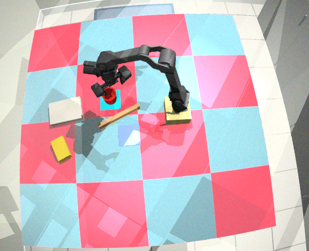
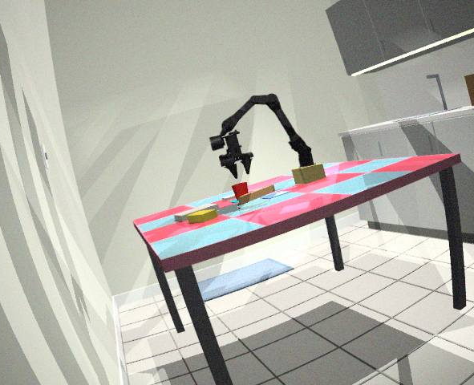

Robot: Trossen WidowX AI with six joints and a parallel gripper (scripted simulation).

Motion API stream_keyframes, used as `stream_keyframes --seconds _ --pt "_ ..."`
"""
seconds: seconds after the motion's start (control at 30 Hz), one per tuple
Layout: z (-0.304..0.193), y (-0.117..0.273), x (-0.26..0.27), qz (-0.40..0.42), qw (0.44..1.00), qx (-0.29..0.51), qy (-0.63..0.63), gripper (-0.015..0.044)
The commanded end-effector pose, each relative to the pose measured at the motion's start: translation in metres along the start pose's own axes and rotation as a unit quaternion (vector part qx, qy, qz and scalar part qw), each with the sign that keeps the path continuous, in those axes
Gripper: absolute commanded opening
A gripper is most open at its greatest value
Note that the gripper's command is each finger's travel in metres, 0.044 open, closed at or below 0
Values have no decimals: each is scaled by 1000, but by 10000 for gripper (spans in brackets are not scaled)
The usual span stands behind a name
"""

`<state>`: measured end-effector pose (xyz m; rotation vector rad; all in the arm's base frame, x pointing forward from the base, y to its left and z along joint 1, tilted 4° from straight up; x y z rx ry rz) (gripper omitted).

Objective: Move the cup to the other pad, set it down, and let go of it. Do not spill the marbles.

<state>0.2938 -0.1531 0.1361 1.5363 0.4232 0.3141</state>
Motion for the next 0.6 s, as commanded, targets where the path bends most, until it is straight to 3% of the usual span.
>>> stream_keyframes --seconds 0.0,0.27,0.57 --pt "0 22 0 5 1000 -9 -4 440" --pt "-3 50 -1 6 1000 -10 -5 440" --pt "-3 46 0 5 1000 -7 -2 440"
Point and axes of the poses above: the point midway between the two fingers, 35 mm back from their tips, its own y axis back along the fingers, its own x axis across the jaws, z = x × y, the point moved 8 cm from there along y, back along the fingers, and after that the axes turned 7 degrees about y, right-handed, at the moved point
